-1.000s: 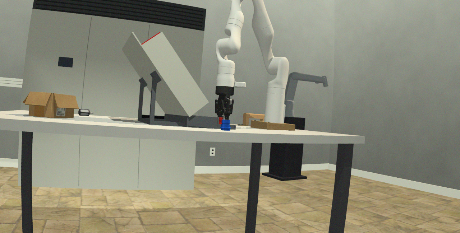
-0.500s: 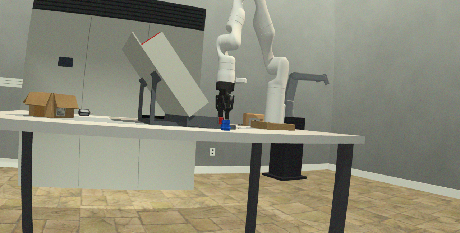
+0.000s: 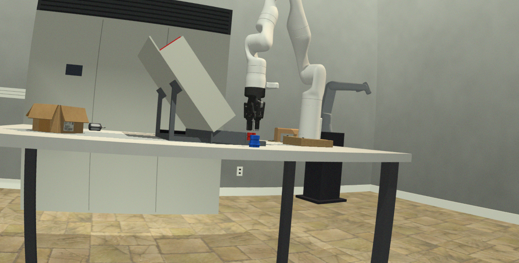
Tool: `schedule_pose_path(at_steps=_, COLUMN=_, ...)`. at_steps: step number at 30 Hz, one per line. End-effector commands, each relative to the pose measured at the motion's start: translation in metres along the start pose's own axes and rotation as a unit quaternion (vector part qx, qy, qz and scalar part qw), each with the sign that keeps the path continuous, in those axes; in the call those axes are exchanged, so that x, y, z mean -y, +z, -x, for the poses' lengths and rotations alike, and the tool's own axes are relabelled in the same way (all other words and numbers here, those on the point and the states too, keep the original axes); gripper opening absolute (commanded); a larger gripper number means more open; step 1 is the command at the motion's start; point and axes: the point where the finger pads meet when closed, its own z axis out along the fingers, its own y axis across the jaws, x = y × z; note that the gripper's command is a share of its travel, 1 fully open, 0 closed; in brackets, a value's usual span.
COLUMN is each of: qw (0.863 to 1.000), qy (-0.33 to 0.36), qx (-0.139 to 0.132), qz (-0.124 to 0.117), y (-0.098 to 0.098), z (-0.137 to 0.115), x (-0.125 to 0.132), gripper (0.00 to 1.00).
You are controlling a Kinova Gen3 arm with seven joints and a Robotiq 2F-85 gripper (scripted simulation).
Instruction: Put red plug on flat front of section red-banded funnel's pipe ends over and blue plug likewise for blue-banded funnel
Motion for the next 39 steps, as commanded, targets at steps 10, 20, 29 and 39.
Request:
schedule_pose_path(at_steps=10, qw=1.0, qy=0.0, qx=0.001, qz=0.001, y=-0.023, z=0.002, x=-0.001, gripper=0.65)
schedule_pose_path(at_steps=20, qw=1.0, qy=0.0, qx=0.001, qz=0.001, y=-0.023, z=0.002, x=-0.001, gripper=0.65)
schedule_pose_path(at_steps=29, qw=1.0, qy=0.001, qx=0.003, qz=0.002, y=-0.043, z=0.003, x=-0.002, gripper=0.65)
schedule_pose_path(at_steps=39, qw=1.0, qy=0.001, qx=0.003, qz=0.002, y=-0.043, z=0.003, x=-0.002, gripper=0.65)
